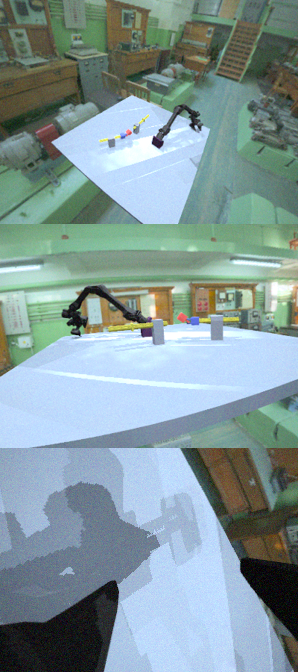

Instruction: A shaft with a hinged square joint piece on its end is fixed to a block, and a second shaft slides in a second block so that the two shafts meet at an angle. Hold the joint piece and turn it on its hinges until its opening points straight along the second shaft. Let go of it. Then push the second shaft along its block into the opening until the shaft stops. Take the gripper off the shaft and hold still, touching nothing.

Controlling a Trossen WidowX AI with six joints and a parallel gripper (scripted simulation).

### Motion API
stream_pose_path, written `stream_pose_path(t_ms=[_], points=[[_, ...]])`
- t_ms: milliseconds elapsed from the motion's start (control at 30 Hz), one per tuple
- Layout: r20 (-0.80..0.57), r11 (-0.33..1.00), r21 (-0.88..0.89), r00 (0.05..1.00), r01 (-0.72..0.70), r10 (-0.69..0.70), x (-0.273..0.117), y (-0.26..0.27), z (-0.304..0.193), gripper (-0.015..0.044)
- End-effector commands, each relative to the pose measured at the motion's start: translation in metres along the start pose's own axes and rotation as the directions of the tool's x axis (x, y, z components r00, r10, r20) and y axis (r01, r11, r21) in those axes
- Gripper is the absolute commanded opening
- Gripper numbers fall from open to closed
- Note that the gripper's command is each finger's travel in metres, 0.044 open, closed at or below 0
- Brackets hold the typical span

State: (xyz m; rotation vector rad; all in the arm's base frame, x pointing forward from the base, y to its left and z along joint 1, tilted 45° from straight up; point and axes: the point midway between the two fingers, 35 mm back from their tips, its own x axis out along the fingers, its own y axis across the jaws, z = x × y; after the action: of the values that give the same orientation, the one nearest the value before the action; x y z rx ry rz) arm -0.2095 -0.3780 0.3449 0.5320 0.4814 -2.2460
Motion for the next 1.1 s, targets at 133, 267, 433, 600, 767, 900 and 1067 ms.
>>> stream_pose_path(t_ms=[133, 267, 433, 600, 767, 900, 1067], points=[[0.081, 0.982, -0.015, 0.978, -0.189, 0.190, -0.047, 0.074, 0.008, 0.0440], [0.119, 0.957, -0.057, 0.950, -0.284, 0.289, -0.074, 0.111, 0.009, 0.0440], [0.146, 0.925, -0.097, 0.914, -0.367, 0.378, -0.101, 0.142, 0.008, 0.0440], [0.138, 0.857, -0.179, 0.850, -0.484, 0.509, -0.137, 0.188, -0.007, 0.0440], [0.099, 0.774, -0.252, 0.780, -0.581, 0.618, -0.174, 0.230, -0.029, 0.0440], [0.045, 0.720, -0.290, 0.743, -0.630, 0.668, -0.195, 0.254, -0.050, 0.0440], [-0.037, 0.634, -0.343, 0.684, -0.693, 0.728, -0.228, 0.285, -0.084, 0.0440]])
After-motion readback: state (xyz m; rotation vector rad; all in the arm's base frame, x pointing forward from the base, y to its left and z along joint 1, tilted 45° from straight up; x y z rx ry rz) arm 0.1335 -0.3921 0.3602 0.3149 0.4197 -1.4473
